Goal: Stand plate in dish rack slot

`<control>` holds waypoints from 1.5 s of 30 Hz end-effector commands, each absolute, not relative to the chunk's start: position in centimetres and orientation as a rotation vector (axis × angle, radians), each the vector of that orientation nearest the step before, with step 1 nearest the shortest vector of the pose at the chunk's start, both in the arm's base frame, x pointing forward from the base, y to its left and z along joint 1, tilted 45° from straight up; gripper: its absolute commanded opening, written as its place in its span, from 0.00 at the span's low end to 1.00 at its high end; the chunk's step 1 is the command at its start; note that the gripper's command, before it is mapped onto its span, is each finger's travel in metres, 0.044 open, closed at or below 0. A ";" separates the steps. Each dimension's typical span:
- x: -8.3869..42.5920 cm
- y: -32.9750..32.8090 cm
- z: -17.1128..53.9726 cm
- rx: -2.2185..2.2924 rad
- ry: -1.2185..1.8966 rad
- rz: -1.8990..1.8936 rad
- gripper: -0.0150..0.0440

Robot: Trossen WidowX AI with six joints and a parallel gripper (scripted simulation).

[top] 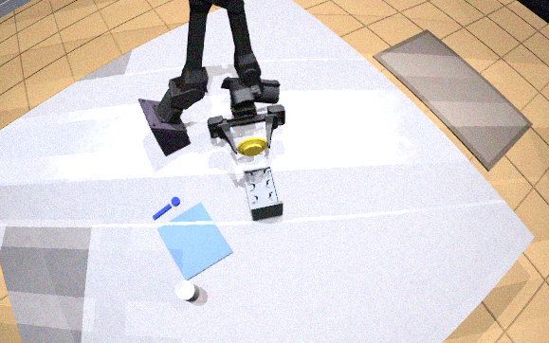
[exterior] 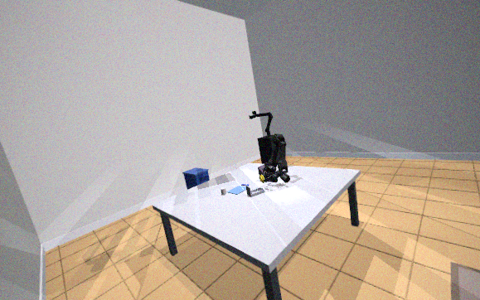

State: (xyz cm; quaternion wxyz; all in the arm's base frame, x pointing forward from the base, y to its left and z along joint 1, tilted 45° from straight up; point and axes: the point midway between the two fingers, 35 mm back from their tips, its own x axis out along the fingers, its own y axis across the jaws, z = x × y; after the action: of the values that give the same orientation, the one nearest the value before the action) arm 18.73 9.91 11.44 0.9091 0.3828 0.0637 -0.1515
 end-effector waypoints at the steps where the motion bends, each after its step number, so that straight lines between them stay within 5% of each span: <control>1: 18.7 9.9 11.5 0.796 0.121 -0.311 0.25; 45: 22.8 12.7 7.3 0.825 0.109 -0.314 0.25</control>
State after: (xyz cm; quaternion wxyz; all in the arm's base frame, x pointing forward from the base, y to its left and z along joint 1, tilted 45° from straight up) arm 22.82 12.41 7.58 0.9042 0.3958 0.0580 -0.1499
